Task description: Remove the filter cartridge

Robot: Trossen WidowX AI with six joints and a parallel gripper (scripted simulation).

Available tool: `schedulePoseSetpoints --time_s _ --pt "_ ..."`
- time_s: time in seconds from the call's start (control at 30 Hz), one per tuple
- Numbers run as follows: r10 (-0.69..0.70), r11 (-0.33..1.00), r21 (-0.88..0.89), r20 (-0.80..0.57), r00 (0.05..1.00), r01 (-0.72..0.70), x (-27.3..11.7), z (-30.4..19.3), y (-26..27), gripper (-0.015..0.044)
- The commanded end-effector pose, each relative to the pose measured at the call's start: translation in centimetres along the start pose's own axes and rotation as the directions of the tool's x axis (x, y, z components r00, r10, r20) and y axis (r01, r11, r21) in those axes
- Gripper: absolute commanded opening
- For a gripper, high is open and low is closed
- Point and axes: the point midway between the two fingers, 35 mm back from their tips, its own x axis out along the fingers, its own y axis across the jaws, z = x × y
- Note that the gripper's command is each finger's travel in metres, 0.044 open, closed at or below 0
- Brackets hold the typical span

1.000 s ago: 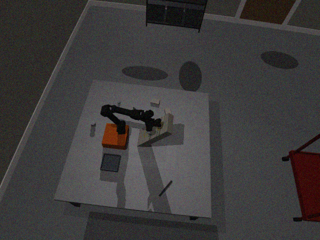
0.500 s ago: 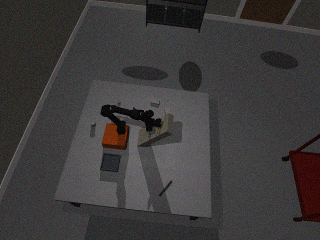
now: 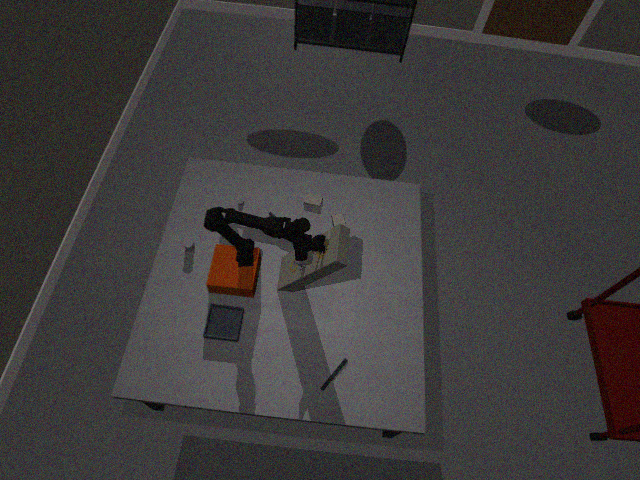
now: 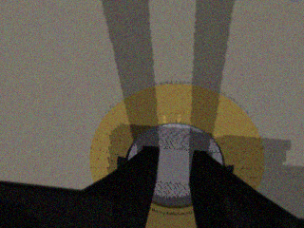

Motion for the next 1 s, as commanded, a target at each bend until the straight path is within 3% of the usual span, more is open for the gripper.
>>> schedulePoseSetpoints --time_s 0.0,0.83,0.97 --pt "0.009 1.0 -0.002 -0.014 1.0 -0.009 0.5 -0.3 0.2 0.0" --pt "0.009 1.0 -0.002 -0.014 1.0 -0.009 0.5 -0.3 0.2 0.0" --pt "0.001 1.0 -0.002 -0.002 1.0 -0.001 -1.1 -0.1 0.1 0.0"
